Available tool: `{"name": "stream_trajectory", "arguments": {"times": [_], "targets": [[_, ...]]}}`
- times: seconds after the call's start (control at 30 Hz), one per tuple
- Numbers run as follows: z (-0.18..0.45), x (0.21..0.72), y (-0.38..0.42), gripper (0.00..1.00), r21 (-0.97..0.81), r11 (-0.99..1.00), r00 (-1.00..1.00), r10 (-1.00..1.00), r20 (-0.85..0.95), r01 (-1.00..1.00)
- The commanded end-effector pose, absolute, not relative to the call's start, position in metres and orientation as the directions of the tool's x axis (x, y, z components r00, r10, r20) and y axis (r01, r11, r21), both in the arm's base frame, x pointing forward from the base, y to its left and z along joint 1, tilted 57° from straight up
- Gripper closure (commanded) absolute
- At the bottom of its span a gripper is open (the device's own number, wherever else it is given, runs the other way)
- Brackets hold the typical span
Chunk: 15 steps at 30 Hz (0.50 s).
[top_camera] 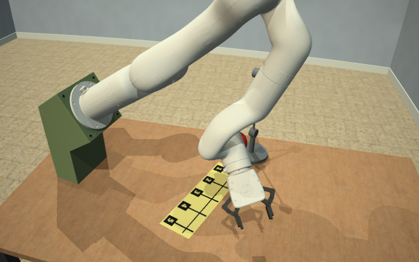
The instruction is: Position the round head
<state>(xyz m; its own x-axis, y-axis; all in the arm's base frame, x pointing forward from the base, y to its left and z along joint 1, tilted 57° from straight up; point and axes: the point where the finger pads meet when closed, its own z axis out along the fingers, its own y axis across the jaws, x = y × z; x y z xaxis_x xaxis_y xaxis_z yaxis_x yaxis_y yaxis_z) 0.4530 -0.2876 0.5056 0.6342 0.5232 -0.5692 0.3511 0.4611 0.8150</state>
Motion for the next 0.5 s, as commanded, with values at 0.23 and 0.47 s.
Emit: {"name": "stream_trajectory", "arguments": {"times": [0.23, 0.47], "targets": [[0.481, 0.429, -0.266, 0.00, 0.701, 0.633, 0.566, 0.463, -0.682, 0.328], [0.464, 0.413, -0.257, 0.00, 0.620, 0.721, 0.523, 0.415, -0.744, 0.309]]}}
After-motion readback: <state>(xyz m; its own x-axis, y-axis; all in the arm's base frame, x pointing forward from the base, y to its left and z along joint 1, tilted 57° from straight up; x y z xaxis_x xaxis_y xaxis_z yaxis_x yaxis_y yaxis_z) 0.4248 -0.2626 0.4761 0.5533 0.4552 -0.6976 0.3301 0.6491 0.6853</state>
